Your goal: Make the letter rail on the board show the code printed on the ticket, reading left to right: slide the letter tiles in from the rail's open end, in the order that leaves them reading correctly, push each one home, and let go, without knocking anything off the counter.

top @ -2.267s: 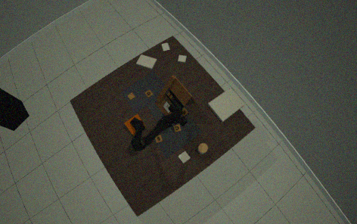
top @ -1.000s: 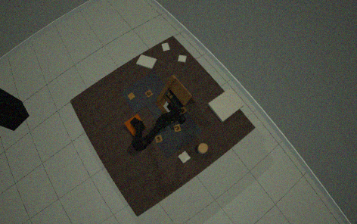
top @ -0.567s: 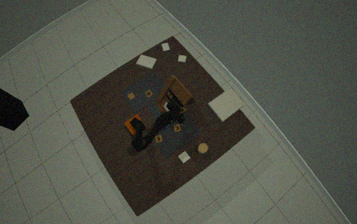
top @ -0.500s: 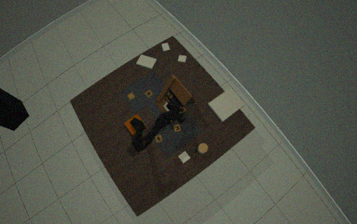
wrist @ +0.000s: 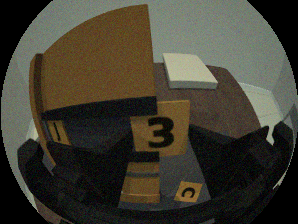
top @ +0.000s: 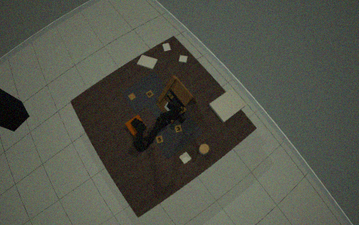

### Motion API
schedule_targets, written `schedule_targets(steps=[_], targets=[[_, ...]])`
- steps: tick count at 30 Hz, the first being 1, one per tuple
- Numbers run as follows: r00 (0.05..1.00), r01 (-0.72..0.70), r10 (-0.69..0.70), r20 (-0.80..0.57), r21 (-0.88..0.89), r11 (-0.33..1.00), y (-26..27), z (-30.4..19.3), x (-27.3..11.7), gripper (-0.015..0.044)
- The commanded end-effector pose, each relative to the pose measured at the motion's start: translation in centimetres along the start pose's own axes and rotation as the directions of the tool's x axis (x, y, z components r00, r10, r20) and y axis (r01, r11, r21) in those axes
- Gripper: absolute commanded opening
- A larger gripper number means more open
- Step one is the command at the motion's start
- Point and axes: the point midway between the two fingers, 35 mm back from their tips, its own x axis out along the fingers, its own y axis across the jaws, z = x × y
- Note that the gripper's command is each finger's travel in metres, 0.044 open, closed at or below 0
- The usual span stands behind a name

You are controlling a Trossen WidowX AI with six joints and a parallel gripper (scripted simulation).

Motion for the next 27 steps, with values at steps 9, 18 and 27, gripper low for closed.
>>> schedule_targets(steps=[9, 18, 27], targets=[[1.0, 0.001, -0.001, -0.003, 0.004, 1.0, 0.6, -0.1, 0.0, 0.0], [1.0, 0.001, -0.001, -0.003, 0.004, 1.0, 1.1, -0.1, 0.1, 0.0], [1.0, 0.001, -0.001, -0.003, 0.004, 1.0, 1.6, -0.1, 0.1, 0.0]])
